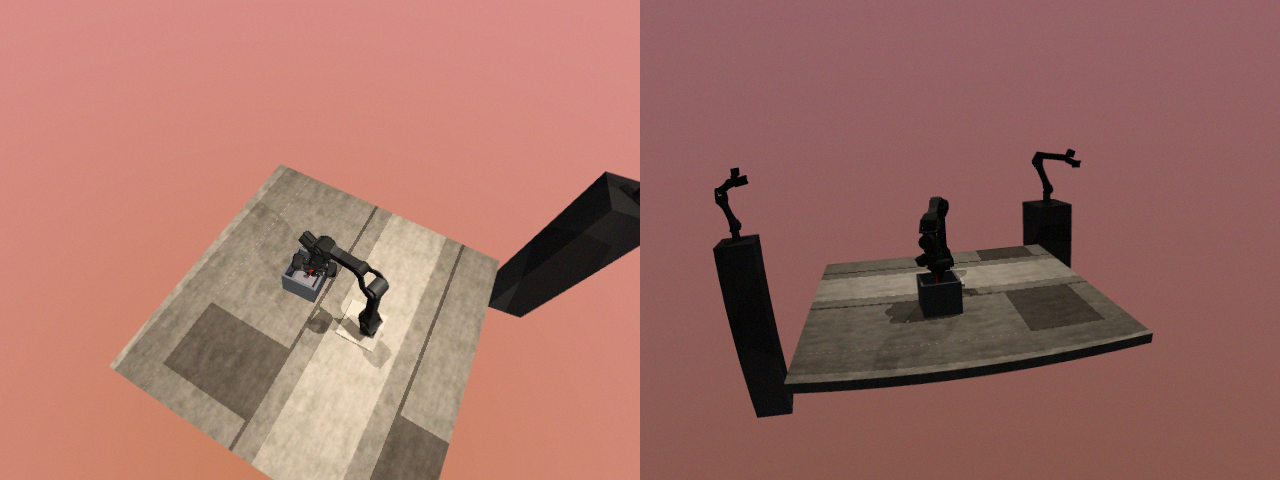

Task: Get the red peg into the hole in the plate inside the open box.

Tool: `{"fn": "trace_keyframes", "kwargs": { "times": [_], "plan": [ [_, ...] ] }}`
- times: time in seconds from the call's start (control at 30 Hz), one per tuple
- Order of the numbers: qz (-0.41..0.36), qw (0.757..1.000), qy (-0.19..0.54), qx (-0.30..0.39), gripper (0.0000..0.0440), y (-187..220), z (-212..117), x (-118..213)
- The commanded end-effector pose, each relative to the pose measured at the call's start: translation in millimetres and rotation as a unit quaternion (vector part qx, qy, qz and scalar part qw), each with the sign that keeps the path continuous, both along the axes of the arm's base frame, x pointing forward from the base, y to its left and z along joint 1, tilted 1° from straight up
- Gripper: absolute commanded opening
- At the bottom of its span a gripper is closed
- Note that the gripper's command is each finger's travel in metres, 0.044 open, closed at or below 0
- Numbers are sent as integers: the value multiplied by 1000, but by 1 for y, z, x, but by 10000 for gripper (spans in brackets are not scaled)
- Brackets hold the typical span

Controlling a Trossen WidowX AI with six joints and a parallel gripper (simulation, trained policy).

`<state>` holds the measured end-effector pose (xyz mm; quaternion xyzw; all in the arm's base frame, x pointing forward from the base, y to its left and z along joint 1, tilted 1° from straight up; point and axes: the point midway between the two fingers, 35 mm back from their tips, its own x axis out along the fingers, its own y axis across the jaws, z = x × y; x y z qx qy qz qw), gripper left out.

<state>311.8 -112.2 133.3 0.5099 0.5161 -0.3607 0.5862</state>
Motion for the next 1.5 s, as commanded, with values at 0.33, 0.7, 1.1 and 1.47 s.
{"fn": "trace_keyframes", "kwargs": {
  "times": [0.33,0.7,1.1,1.47],
  "plan": [
    [44,999,11,4,4,4,-35,10],
    [45,998,29,23,152,-1,-38,5],
    [49,998,-4,40,155,-13,-21,17],
    [63,995,-60,49,149,-24,4,35]
  ]
}}
